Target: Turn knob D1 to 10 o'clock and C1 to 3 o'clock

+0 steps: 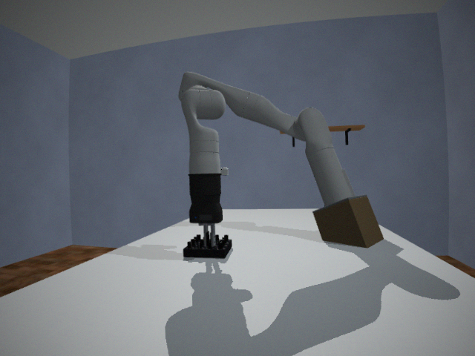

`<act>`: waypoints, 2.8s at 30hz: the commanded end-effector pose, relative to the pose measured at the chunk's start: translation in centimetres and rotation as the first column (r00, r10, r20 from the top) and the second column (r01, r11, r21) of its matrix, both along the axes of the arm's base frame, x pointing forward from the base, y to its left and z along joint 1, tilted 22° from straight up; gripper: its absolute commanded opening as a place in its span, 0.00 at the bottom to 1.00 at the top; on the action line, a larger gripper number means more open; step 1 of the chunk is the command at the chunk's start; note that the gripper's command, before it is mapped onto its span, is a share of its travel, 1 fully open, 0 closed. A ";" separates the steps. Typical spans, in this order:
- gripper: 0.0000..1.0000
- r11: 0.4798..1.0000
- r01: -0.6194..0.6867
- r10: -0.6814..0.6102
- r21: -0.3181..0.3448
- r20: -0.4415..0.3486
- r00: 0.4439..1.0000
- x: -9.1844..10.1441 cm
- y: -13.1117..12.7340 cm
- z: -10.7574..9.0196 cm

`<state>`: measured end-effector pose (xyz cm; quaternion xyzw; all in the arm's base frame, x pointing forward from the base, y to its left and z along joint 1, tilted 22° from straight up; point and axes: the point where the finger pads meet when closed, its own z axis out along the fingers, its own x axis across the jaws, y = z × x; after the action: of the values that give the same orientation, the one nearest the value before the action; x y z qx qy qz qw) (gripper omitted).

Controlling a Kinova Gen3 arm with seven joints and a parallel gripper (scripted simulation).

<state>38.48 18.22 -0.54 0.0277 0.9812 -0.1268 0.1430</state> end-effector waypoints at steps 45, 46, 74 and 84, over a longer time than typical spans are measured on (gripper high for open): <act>0.46 1.000 0.020 -0.020 0.007 0.007 1.000 0.0 0.1 0.1; 0.46 1.000 0.020 -0.020 0.007 0.007 1.000 0.0 0.1 0.1; 0.46 1.000 0.020 -0.020 0.007 0.007 1.000 -1.0 1.0 3.6; 0.46 1.000 0.020 -0.020 0.007 0.007 1.000 -1.0 1.0 3.6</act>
<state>37.43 19.19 2.98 0.0387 0.9808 -0.1253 0.1442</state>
